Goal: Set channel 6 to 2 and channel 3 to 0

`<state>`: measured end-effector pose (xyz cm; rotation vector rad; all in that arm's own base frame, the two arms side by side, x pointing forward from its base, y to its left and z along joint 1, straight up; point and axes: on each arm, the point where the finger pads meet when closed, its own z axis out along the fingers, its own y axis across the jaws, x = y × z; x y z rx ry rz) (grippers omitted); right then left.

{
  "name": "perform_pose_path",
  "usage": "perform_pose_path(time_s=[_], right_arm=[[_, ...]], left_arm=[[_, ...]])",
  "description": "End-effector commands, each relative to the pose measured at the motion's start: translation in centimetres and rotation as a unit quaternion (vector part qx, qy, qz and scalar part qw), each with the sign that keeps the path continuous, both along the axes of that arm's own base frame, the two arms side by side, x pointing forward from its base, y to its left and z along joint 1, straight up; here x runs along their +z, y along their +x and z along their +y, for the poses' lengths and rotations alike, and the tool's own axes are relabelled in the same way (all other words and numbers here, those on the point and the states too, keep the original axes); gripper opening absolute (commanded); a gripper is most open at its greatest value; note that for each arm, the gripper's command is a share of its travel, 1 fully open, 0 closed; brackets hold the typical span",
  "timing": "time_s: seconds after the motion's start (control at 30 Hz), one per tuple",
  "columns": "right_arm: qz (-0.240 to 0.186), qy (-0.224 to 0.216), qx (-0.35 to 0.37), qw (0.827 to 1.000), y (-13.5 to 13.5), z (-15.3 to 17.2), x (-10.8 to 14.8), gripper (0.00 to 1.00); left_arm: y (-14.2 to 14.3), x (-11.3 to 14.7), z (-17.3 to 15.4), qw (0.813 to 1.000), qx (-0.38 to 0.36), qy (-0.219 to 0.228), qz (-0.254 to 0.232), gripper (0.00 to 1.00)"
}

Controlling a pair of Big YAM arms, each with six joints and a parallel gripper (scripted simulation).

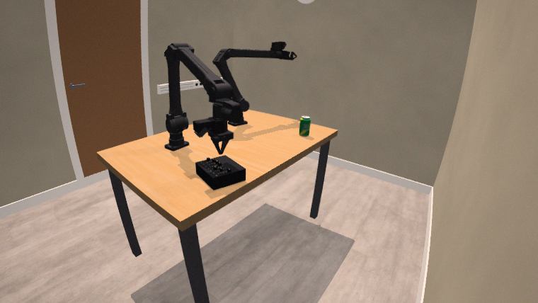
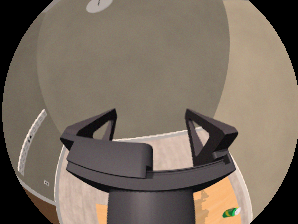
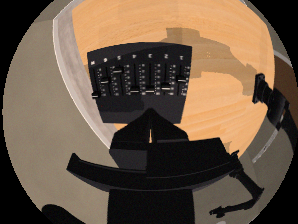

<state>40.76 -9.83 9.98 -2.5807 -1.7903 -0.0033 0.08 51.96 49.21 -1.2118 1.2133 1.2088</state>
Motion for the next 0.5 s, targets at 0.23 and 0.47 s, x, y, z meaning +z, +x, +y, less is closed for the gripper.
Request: perform_pose_path(time_s=[0.23,0.47], right_arm=[[-0.003,-0.003,-0.002,1.000,0.5,0.3,-0.7,0.00],[-0.013,-0.005,-0.001,1.000,1.3,0.2,-0.5,0.00]], left_arm=[[-0.3,1.2,-0.3,1.000,0.001,0.019,-0.004,1.00],[-0.3,1.2,-0.3,1.000,0.001,0.019,-0.004,1.00]])
